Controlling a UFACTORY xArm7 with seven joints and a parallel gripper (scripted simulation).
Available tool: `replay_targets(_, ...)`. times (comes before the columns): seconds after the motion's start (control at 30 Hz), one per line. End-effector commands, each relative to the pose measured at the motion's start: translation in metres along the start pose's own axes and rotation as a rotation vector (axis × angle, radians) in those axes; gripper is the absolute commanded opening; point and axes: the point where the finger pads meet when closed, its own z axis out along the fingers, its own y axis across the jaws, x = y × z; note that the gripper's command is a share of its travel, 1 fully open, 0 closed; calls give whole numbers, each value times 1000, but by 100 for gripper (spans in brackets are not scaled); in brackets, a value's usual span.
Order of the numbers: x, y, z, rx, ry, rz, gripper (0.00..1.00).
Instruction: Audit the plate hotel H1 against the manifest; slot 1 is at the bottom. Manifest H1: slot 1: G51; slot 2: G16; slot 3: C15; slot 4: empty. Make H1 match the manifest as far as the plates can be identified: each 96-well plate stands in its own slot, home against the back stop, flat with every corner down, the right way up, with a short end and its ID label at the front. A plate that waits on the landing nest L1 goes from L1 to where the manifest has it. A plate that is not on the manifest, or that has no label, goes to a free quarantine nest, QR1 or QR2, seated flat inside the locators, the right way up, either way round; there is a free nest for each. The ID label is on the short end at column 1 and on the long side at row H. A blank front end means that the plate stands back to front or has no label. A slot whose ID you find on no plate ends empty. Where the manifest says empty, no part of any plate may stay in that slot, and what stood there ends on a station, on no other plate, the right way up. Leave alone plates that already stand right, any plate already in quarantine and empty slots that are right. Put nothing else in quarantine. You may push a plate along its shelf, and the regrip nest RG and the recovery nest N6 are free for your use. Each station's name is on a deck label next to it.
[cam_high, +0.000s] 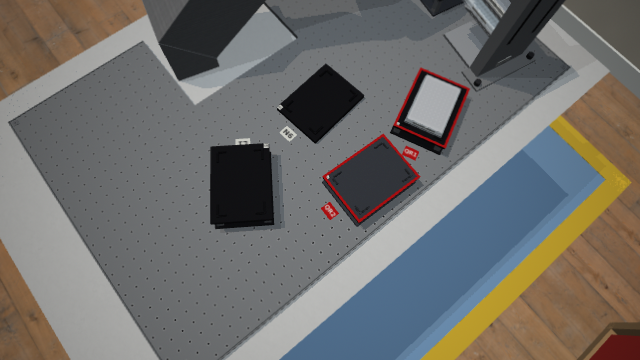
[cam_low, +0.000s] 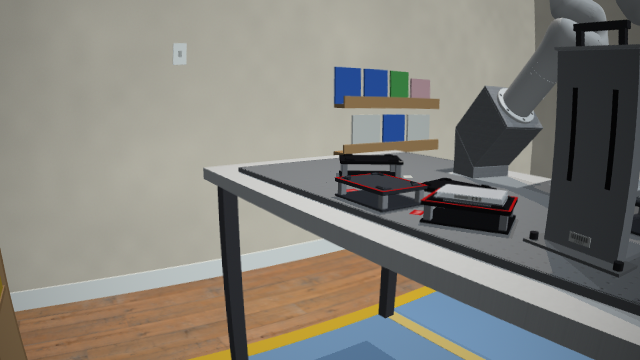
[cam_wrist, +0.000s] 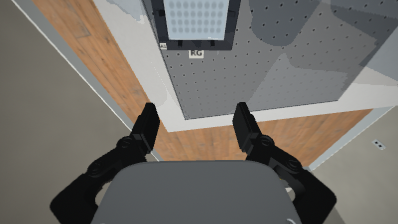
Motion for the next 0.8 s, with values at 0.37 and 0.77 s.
replay_targets(0.37,0,-1,-49,2,0,0,100)
replay_targets(0.77,0,0,-83,2,0,0,100)
